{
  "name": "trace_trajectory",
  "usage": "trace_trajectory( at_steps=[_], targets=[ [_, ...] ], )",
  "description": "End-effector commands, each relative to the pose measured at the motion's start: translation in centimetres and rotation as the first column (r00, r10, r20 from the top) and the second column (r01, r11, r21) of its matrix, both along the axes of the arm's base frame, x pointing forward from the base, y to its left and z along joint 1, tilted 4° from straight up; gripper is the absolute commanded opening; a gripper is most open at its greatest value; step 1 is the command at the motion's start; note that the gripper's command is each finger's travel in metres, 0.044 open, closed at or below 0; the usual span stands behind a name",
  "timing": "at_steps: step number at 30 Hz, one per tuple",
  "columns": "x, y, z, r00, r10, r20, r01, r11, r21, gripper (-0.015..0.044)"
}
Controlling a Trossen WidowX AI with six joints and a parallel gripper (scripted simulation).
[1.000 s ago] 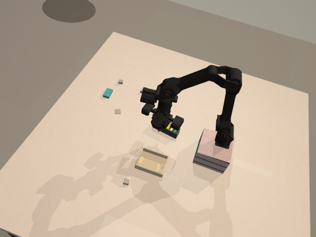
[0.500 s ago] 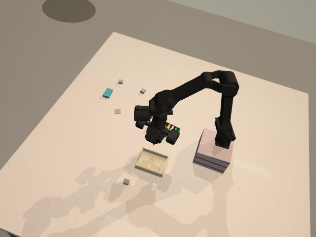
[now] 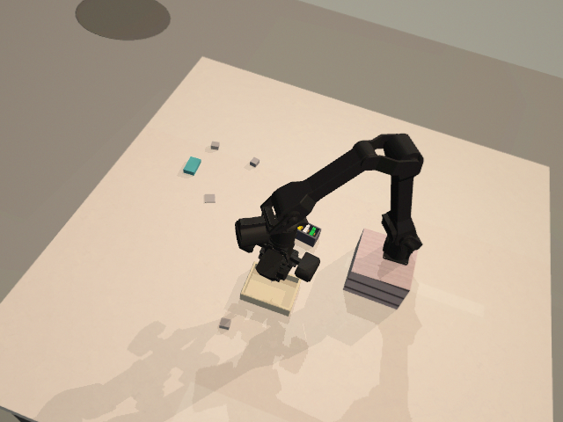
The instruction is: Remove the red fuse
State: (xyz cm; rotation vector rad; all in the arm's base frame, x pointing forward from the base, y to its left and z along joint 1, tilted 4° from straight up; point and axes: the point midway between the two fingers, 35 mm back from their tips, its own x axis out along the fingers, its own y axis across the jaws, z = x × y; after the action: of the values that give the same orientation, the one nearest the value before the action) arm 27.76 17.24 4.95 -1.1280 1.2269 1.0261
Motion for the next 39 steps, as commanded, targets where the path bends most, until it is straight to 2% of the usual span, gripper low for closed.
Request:
trace_trajectory(
  at_steps=[1,30,39],
  targets=[
    [0.1,0.4,0.0,1.000,-0.007,0.008,0.007,1.000,-0.002,0.0000],
    [0.4,0.3,-3.8,1.000,-0.007,0.008,0.007,1.000,-0.002,0.0000],
    [0.5,0.5,-3.5,1.000,-0.005,0.009,0.004,1.000,0.005,0.0236]
  ],
)
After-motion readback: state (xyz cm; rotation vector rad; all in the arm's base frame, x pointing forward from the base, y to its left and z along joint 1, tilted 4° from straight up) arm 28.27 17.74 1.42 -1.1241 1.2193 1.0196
